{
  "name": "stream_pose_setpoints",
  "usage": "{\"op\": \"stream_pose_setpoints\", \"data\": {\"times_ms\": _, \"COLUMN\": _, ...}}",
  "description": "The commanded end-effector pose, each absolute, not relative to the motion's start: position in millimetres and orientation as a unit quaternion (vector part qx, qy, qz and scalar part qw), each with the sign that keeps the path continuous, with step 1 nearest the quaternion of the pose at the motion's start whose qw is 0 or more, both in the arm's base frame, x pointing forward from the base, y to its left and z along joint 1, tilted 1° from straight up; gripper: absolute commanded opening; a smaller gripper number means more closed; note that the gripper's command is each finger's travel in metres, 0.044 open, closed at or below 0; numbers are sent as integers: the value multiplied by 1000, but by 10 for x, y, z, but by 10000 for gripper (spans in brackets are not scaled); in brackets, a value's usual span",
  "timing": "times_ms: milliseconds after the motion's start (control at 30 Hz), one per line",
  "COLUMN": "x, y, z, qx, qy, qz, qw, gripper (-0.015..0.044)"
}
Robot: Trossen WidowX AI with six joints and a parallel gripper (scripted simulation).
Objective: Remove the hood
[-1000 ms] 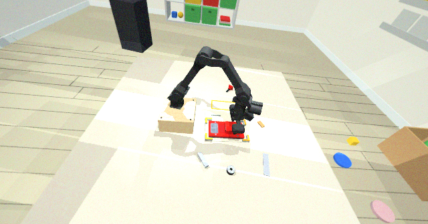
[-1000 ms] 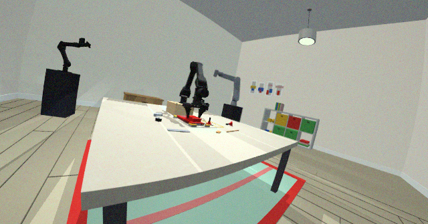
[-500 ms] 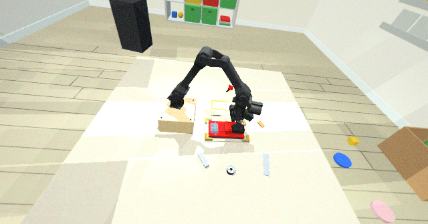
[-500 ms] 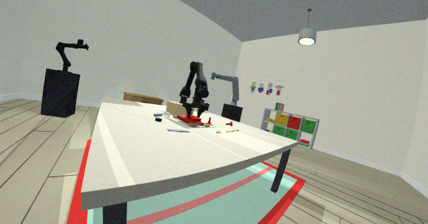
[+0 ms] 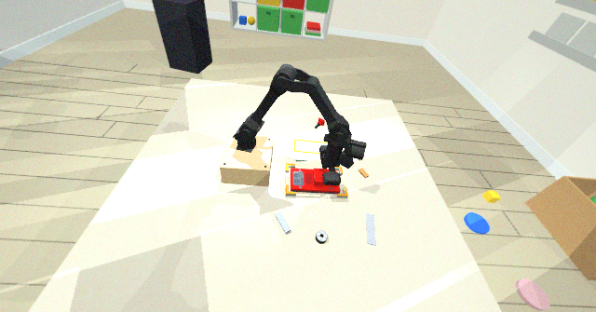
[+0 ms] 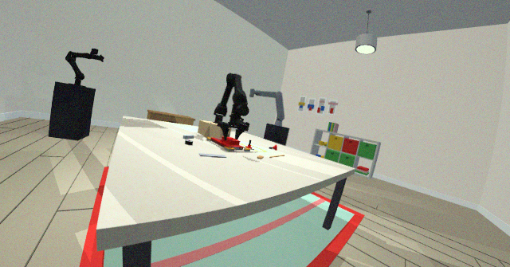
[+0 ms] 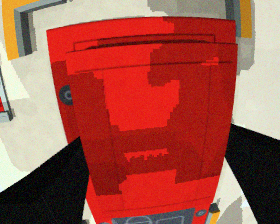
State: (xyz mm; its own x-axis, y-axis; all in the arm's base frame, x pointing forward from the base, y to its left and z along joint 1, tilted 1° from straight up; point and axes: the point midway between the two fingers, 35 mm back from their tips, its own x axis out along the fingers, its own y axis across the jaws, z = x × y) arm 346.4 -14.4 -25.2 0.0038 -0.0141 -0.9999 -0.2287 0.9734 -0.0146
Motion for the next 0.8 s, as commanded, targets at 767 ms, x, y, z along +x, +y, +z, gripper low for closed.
{"op": "stream_pose_setpoints", "data": {"times_ms": 767, "x": 3469, "y": -143, "z": -61, "qx": -87, "qy": 701, "qz": 76, "qw": 703, "gripper": 0}}
